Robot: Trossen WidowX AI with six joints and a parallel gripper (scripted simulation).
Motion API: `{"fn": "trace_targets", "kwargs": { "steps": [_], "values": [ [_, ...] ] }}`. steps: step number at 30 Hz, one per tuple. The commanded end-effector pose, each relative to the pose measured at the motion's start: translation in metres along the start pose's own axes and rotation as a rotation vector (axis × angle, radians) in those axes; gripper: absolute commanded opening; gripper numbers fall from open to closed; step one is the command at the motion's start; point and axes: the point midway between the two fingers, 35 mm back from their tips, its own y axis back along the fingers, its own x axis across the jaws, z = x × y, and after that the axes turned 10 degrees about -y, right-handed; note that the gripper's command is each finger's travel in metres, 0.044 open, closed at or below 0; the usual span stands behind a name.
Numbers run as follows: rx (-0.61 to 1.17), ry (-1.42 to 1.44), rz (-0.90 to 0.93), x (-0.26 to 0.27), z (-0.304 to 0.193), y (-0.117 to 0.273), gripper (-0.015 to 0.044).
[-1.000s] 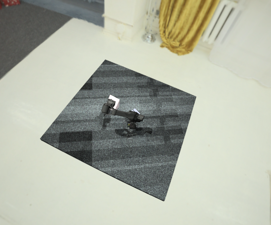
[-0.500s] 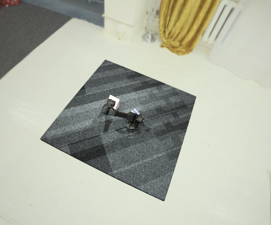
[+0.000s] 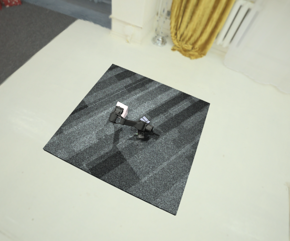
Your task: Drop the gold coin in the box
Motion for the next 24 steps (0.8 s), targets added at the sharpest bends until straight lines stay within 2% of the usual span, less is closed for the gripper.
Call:
{"fn": "trace_targets", "kwargs": {
  "steps": [1, 24],
  "values": [
    [0.003, 0.005, -0.005, 0.000, -0.001, -0.001, 0.0000],
    [0.000, 0.006, 0.002, 0.000, 0.004, 0.050, 0.0000]
  ]
}}
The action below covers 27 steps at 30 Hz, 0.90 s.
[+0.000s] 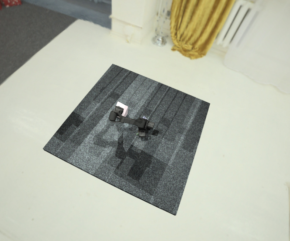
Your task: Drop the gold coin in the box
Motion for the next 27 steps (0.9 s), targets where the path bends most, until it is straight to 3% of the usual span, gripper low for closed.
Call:
{"fn": "trace_targets", "kwargs": {
  "steps": [1, 21, 27],
  "values": [
    [-0.008, -0.009, 0.005, -0.001, 0.001, 0.014, 0.0000],
    [-0.005, -0.014, 0.001, -0.001, -0.003, 0.056, 0.0000],
    [-0.005, -0.194, 0.002, -0.001, -0.003, 0.056, 0.0000]
  ]
}}
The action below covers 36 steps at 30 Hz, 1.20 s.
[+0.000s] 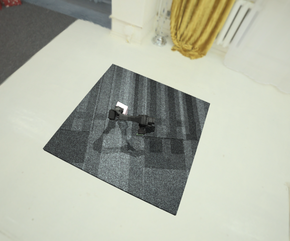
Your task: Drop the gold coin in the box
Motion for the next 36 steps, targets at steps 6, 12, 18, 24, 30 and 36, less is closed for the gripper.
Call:
{"fn": "trace_targets", "kwargs": {
  "steps": [6, 12, 18, 24, 30, 36],
  "values": [
    [-0.001, -0.302, 0.006, 0.000, 0.002, 0.002, 0.0000],
    [-0.001, -0.505, 0.006, 0.000, 0.003, 0.002, 0.0000],
    [0.000, -0.709, 0.006, 0.000, 0.004, 0.002, 0.0000],
    [0.000, -0.826, 0.006, 0.000, 0.005, 0.002, 0.0000],
    [0.000, -0.826, 0.007, 0.002, 0.005, 0.003, 0.0000],
    [0.000, -0.825, 0.012, 0.017, 0.010, 0.003, 0.0000]
  ]
}}
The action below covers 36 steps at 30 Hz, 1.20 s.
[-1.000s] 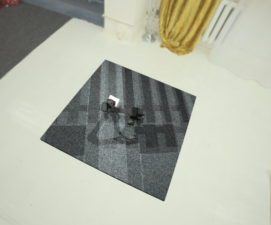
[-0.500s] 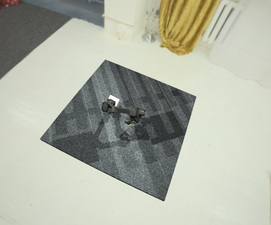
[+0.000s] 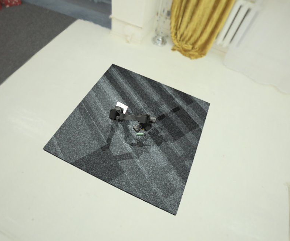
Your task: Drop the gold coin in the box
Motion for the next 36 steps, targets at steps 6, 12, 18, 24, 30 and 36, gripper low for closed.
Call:
{"fn": "trace_targets", "kwargs": {
  "steps": [6, 12, 18, 24, 30, 36],
  "values": [
    [0.007, -0.001, 0.008, 0.022, -0.014, 0.000, 0.0000],
    [0.008, -0.001, 0.011, 0.035, -0.023, 0.000, 0.0000],
    [0.009, 0.000, 0.012, 0.047, -0.033, 0.001, 0.0000],
    [0.010, 0.000, 0.012, 0.059, -0.043, 0.001, 0.0000],
    [0.010, -0.001, 0.010, 0.070, -0.055, 0.001, 0.0000],
    [0.009, -0.001, 0.008, 0.081, -0.066, 0.000, 0.0000]
  ]
}}
